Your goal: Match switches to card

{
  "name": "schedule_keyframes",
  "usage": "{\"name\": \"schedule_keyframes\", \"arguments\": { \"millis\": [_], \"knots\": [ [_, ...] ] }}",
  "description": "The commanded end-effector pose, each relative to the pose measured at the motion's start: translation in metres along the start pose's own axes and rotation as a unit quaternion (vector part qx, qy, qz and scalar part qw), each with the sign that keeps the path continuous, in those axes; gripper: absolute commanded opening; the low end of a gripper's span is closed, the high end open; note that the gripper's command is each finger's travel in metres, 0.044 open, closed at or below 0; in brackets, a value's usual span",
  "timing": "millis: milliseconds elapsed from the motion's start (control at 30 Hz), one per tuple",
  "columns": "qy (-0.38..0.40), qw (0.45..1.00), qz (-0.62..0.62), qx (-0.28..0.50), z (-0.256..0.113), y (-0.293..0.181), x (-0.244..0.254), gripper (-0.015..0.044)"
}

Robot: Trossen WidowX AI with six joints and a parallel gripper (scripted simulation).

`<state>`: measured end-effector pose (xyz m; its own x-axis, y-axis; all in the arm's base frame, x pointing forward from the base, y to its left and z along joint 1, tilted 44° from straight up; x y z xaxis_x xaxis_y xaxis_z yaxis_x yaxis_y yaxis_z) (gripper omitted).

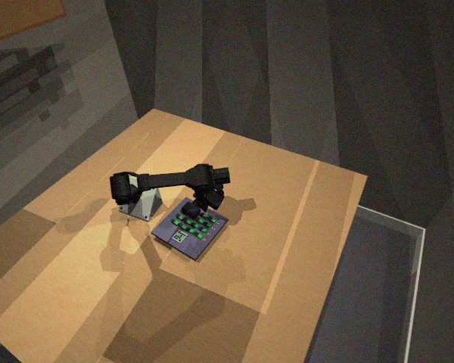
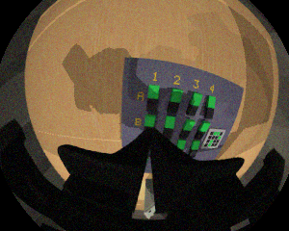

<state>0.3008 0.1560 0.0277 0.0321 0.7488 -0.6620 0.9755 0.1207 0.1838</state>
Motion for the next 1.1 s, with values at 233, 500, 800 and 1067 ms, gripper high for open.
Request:
{"name": "schedule_keyframes", "arguments": {
  "millis": [233, 500, 800, 1067],
  "knots": [
    [-0.004, 1.000, -0.006, 0.000, 0.014, -0.002, 0.001, 0.0000],
    [-0.004, 1.000, -0.006, 0.000, 0.024, -0.001, 0.001, 0.0000],
    [-0.004, 1.000, -0.006, 0.000, 0.028, -0.001, 0.001, 0.0000],
    [-0.004, 1.000, -0.006, 0.000, 0.028, -0.001, 0.001, 0.0000]
  ]
}}
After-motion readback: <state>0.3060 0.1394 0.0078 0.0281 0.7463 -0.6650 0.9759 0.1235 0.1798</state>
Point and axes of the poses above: the point midway between the two fingers, 35 mm back from their tips, its own z axis out along the fingers, its own x axis across the jaws, y = z × x, the point moved 1 cm from there along -z, back along the fingers, and after that the axes turned 3 degrees about z, right-handed, at the moved point
